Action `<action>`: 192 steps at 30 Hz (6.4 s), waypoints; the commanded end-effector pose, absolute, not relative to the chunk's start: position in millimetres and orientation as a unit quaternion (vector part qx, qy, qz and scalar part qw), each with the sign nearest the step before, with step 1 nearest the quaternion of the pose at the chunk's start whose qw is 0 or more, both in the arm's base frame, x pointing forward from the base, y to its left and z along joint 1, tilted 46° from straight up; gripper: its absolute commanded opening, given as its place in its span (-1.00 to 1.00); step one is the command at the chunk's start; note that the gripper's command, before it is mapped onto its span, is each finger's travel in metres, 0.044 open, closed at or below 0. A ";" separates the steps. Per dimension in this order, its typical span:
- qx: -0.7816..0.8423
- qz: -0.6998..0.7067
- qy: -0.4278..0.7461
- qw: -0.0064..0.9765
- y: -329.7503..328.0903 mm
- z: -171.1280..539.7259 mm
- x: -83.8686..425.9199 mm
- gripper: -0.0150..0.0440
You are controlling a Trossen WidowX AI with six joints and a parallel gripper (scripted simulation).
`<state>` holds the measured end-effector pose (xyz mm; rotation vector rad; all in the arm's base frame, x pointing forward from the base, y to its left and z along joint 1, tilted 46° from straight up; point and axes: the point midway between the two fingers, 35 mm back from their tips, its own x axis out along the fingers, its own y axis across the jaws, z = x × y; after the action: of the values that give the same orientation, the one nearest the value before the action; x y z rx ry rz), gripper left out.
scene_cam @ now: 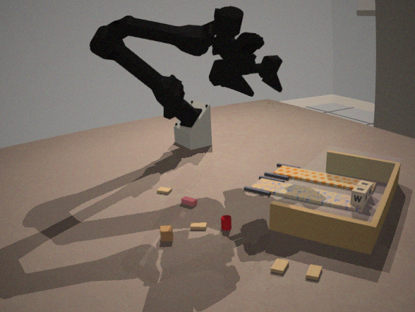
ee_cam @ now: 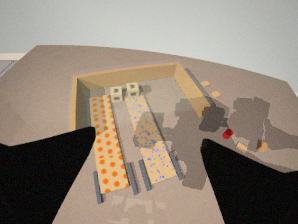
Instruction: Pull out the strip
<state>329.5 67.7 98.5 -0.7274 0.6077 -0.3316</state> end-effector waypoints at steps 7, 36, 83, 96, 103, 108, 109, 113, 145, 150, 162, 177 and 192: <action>-0.388 -0.170 0.421 0.802 45.3 80.5 367.2 0.15; -0.362 -0.172 0.706 0.584 -51.7 38.6 388.5 -0.49; -0.363 -0.173 0.706 0.583 -92.6 -0.1 380.2 -0.49; -0.363 -0.173 0.706 0.583 -93.4 -0.8 380.1 -0.49; -0.363 -0.173 0.706 0.583 -93.5 -0.9 380.1 -0.49; -0.363 -0.173 0.706 0.583 -93.8 -1.2 380.1 -0.49; -0.363 -0.173 0.706 0.583 -93.9 -1.3 380.0 -0.49; -0.363 -0.173 0.706 0.583 -94.2 -1.6 380.0 -0.49; -0.363 -0.173 0.706 0.583 -96.6 -3.9 381.7 -0.49; -0.363 -0.173 0.706 0.583 -97.0 -4.2 382.2 -0.49; -0.363 -0.173 0.706 0.583 -98.7 -2.4 373.3 -0.49; -0.363 -0.173 0.707 0.582 -102.5 2.1 351.6 -0.49; -0.363 -0.173 0.707 0.582 -106.5 7.3 329.4 -0.49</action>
<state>340.4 -99.9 9.0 -0.8439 1.6240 -0.3996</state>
